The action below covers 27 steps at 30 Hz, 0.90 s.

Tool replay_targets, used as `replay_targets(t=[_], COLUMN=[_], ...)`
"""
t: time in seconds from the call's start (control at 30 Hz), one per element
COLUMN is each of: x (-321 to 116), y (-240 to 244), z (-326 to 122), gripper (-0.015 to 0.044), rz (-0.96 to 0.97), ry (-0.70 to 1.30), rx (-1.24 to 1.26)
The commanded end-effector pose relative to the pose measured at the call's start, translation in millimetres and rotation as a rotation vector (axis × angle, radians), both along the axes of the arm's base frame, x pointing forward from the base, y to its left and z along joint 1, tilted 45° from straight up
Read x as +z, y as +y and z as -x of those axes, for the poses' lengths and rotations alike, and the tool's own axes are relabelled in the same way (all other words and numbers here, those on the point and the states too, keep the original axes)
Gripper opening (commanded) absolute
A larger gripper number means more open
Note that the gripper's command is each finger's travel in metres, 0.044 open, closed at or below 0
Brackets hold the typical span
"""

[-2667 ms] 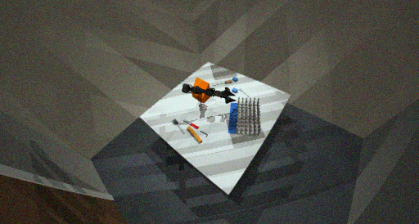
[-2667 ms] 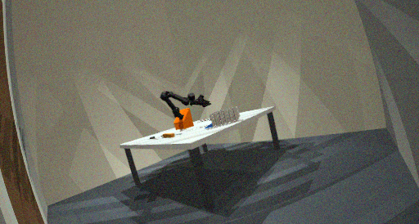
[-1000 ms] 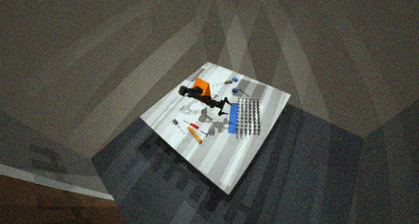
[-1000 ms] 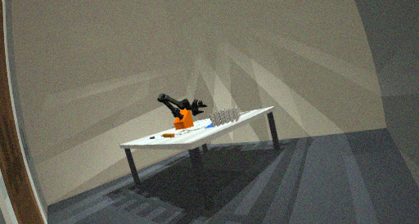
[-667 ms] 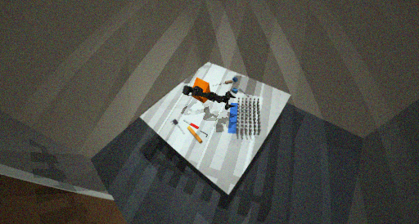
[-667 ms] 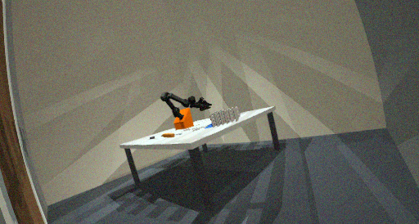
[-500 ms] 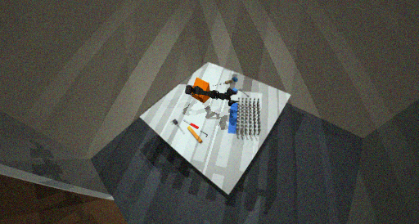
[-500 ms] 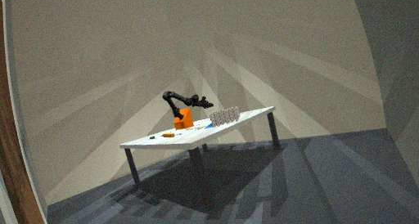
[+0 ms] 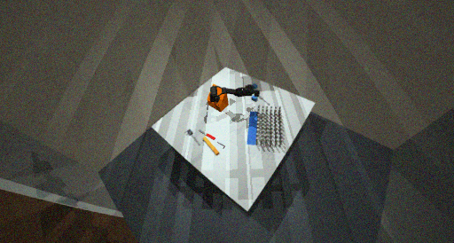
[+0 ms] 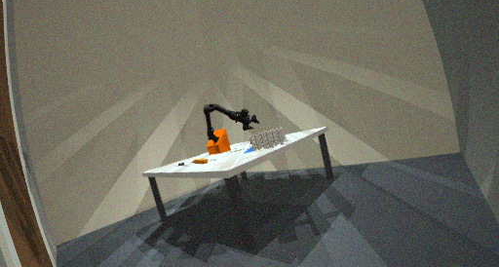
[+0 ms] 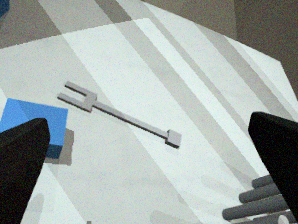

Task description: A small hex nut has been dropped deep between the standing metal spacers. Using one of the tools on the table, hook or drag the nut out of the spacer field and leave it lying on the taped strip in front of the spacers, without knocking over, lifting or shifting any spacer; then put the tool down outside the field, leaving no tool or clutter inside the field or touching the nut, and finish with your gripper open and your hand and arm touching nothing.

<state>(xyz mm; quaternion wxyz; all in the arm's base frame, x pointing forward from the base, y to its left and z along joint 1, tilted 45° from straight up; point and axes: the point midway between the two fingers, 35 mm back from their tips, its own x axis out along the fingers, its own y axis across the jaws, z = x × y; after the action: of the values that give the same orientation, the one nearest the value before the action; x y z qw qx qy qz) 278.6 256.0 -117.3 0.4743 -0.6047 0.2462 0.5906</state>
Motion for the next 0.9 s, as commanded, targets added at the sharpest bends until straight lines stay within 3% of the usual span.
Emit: replay_targets(t=[0.0,0.3,0.6,0.87], x=[-39.0,-88.7,-128.2,-130.2], y=[24.1,32.2,2.0,-0.8], z=[58.0,155.6,245.8,250.6], gripper=[0.0440,0.0440,0.0440,0.0440], rz=[0.164,0.334,0.417,0.418], ry=[0.079,0.241,0.494,0.513], rx=[0.466,1.214,1.992,2.037])
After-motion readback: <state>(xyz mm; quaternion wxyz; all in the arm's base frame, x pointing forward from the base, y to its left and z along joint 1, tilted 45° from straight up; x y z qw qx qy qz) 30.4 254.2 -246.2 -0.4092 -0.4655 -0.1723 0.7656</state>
